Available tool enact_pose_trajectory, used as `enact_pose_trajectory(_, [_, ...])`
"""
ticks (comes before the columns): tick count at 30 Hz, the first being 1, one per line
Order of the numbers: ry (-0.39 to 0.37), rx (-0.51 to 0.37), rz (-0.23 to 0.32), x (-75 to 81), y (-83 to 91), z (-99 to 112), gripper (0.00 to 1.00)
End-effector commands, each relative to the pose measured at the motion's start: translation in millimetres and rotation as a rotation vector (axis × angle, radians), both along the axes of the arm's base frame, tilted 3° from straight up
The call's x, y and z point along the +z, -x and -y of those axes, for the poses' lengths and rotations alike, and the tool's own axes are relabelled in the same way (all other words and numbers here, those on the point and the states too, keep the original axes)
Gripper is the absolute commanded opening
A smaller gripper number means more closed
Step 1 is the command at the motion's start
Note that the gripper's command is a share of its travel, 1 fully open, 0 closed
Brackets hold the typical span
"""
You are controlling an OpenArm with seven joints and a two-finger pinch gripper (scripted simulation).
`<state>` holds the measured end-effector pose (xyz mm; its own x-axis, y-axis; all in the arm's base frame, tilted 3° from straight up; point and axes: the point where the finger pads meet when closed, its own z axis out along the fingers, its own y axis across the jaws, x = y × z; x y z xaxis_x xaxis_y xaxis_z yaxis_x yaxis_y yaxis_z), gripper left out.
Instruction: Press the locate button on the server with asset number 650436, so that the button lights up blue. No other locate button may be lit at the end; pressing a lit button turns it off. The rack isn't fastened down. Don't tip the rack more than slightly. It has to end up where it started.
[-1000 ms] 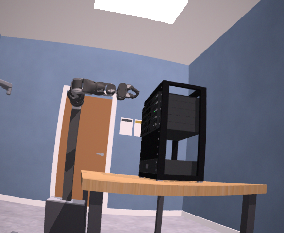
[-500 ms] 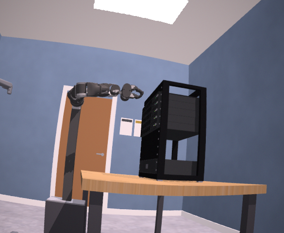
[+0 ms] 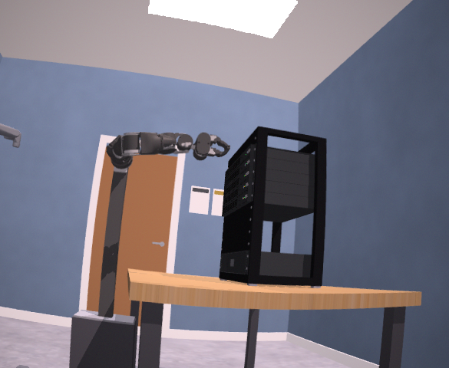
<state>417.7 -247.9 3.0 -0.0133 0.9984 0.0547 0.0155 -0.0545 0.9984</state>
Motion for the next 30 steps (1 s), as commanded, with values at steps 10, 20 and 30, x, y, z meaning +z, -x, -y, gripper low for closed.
enact_pose_trajectory(10, [0.002,0.004,-0.003,-0.1,-2.4,-1,0.0])
enact_pose_trajectory(20, [0.002,0.004,-0.003,-0.2,-6.9,-1,0.0])
enact_pose_trajectory(30, [0.002,0.004,-0.003,-0.3,-15.6,-1,0.0])
